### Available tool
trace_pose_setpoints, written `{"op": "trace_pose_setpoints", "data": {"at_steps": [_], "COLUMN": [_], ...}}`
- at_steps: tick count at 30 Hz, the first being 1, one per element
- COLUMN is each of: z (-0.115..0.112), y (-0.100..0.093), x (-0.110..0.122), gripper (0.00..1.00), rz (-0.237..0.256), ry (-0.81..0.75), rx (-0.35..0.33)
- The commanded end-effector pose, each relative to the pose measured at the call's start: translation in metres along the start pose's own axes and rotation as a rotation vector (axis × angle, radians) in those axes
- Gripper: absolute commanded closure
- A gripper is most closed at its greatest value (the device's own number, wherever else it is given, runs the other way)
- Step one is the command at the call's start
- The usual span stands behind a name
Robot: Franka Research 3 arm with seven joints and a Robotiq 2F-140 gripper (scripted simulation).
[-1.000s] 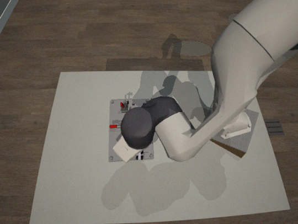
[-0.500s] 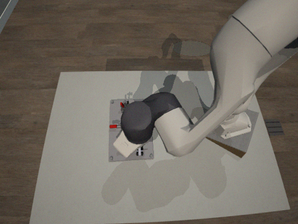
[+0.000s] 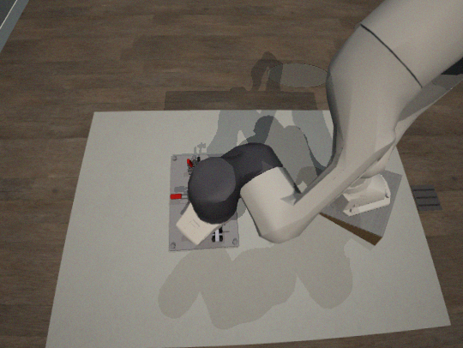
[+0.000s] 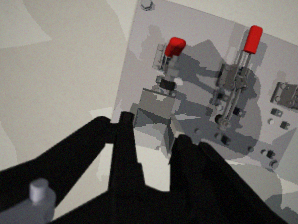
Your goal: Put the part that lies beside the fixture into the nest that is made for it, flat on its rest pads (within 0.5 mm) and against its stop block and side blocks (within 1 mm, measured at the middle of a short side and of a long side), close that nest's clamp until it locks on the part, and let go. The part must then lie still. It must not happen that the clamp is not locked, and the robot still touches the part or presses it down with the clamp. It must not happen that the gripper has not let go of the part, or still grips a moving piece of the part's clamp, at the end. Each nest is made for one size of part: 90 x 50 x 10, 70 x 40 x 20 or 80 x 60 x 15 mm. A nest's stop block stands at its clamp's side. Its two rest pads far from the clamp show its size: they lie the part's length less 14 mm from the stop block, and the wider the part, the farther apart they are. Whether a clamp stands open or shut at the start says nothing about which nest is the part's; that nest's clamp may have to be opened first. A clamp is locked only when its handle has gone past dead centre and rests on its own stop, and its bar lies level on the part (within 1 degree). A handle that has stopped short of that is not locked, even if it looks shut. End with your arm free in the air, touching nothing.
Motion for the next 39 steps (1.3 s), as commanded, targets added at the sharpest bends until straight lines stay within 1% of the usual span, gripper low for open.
{"op": "trace_pose_setpoints", "data": {"at_steps": [1, 39], "z": [0.0007, 0.0012], "y": [-0.0006, -0.0009], "x": [-0.0001, 0.0003], "gripper": [1.00, 1.00], "rz": [-0.001, -0.001], "ry": [-0.018, -0.029], "rx": [0.005, 0.005]}}
Point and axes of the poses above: the point where the finger pads meet when closed, its own y axis out along the fingers, its own x axis across the jaws, z = x × y, the point moved 7 cm from there along -y, back along the fingers, and after that the axes turned 7 degrees about -y, right-handed, at the moved point
